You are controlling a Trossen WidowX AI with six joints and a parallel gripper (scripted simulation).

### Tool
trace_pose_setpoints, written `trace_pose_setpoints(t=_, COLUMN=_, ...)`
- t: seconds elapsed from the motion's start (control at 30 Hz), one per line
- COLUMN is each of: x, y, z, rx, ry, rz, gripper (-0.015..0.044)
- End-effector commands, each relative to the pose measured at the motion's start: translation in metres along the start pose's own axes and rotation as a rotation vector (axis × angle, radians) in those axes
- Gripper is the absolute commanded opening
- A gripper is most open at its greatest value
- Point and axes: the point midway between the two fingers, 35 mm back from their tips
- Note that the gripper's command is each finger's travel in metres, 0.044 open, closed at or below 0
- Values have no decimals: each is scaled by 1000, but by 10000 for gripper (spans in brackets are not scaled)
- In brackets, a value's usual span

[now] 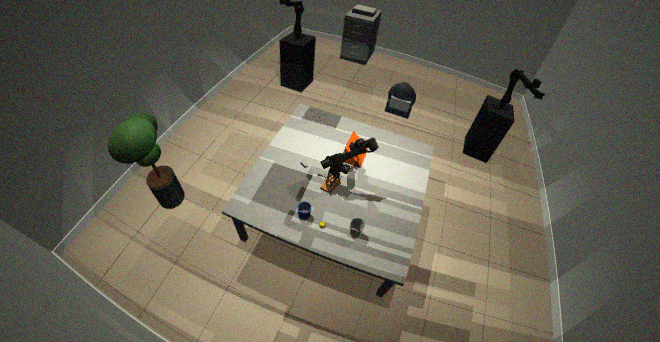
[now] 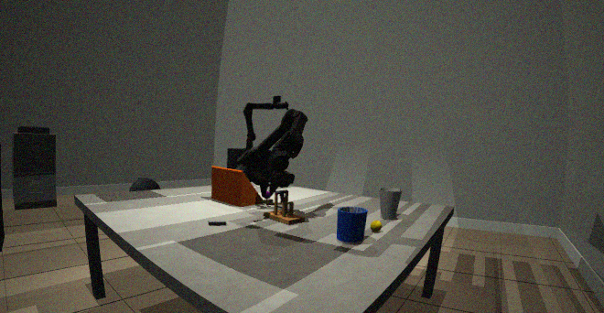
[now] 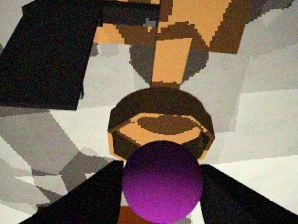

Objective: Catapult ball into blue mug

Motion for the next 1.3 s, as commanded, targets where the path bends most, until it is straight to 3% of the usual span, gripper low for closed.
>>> trace_pose_setpoints(t=0.0, x=-1, y=0, z=0, rx=-1, ry=-1, rz=-1, gripper=26)
trace_pose_setpoints(t=0.3, x=-4, y=0, z=0, rx=1, ry=-2, rz=-1, gripper=263)
trace_pose_setpoints(t=0.53, x=-103, y=-3, z=-39, rx=81, ry=-31, rz=15, gripper=440)
trace_pose_setpoints(t=0.7, x=-94, y=-10, z=-17, rx=93, ry=-82, rz=-1, gripper=440)
trace_pose_setpoints(t=1.27, x=-193, y=-43, z=127, rx=170, ry=-633, rz=-60, gripper=440)
Point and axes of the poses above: the point midway between the two fingers, 35 mm back from their tips, its own x axis out along the fingers, its own y axis across the jaws, z = x × y
